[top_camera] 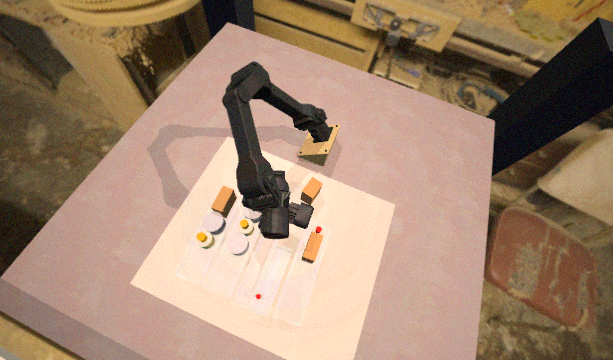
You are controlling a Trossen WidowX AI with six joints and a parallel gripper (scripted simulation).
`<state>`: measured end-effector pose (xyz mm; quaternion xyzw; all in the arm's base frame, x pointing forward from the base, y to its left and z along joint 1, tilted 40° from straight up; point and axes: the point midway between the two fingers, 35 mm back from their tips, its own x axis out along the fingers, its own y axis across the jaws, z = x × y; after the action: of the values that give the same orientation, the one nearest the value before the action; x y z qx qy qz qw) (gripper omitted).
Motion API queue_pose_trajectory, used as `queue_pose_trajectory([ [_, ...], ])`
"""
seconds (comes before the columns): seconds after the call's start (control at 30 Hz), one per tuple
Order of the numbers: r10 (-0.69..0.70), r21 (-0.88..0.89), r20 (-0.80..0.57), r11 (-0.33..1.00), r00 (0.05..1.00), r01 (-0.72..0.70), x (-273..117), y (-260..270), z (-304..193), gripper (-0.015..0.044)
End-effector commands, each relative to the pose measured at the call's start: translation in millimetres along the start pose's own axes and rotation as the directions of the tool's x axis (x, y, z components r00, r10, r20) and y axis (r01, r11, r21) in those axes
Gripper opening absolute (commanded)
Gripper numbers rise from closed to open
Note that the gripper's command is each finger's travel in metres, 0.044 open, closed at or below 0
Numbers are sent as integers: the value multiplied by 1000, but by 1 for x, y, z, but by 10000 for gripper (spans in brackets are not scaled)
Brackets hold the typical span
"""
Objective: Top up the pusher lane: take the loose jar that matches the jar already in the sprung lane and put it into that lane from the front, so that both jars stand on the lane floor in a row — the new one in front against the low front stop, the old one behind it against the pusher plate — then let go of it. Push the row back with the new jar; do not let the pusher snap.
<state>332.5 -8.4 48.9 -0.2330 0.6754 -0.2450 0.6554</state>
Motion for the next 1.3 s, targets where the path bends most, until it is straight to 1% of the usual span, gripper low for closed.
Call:
queue_pose_trajectory([
  [0.0,-7,8,19,1000,1000,7,-1,-1,5,0],
  [1.27,-7,8,19,1000,1000,7,10,-1,5,0],
])
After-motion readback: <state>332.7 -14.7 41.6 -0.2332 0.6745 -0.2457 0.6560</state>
